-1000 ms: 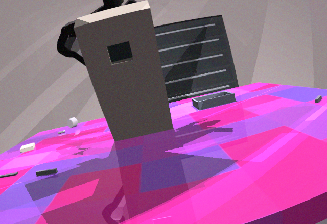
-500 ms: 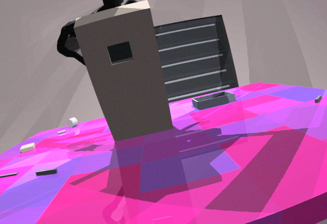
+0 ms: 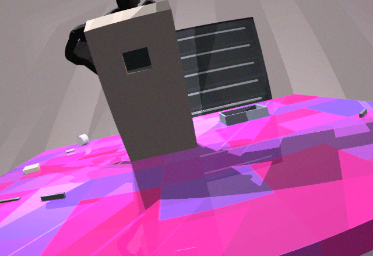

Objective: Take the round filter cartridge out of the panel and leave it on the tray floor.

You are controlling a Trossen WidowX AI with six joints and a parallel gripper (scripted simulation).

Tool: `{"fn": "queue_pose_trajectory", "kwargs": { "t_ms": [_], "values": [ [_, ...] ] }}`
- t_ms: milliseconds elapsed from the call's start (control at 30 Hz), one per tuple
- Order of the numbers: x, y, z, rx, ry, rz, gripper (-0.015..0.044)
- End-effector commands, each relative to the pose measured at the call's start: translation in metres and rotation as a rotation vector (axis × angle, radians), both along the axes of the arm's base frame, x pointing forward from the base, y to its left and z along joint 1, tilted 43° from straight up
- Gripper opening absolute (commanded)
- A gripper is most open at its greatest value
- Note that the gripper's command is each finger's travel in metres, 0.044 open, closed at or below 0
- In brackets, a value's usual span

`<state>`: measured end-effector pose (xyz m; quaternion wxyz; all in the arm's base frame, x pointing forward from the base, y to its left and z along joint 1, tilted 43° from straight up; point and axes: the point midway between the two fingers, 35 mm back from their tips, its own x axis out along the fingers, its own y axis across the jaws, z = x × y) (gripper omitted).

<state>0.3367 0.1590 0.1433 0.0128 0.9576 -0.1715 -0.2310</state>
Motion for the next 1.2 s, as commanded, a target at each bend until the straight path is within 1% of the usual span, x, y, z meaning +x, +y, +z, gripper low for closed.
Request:
{"fn": "queue_pose_trajectory", "kwargs": {
  "t_ms": [0, 1167],
  "values": [
    [0.0019, -0.0016, -0.0027, 0.000, 0.006, 0.000, 0.0117],
    [0.0112, -0.0054, -0.0074, 0.000, 0.005, 0.000, 0.0117]
  ]
}}
